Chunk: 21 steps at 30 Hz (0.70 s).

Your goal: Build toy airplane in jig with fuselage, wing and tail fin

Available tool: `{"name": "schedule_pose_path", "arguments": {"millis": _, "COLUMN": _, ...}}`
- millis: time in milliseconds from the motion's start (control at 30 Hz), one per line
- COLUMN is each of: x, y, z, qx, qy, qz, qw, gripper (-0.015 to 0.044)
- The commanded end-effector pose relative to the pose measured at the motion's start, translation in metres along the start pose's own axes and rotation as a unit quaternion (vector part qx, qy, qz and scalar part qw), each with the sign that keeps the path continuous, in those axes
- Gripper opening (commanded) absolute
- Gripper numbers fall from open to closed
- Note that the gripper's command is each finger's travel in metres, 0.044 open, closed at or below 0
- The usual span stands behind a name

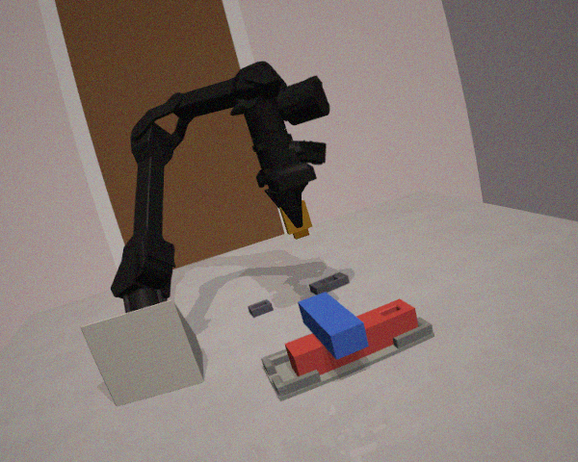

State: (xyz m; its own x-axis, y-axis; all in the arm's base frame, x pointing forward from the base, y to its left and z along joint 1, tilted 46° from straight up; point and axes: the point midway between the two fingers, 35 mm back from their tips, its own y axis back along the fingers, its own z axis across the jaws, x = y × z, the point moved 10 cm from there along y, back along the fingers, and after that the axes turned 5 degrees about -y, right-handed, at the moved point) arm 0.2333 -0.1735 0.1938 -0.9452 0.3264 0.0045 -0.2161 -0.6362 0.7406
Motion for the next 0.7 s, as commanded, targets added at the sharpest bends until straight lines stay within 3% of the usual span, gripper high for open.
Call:
{"name": "schedule_pose_path", "arguments": {"millis": 0, "x": -0.008, "y": -0.001, "z": -0.009, "qx": 0.002, "qy": 0.005, "qz": -0.001, "qw": 1.0, "gripper": 0.0}}
{"name": "schedule_pose_path", "arguments": {"millis": 667, "x": -0.042, "y": -0.017, "z": -0.058, "qx": -0.004, "qy": 0.017, "qz": 0.008, "qw": 1.0, "gripper": 0.0}}
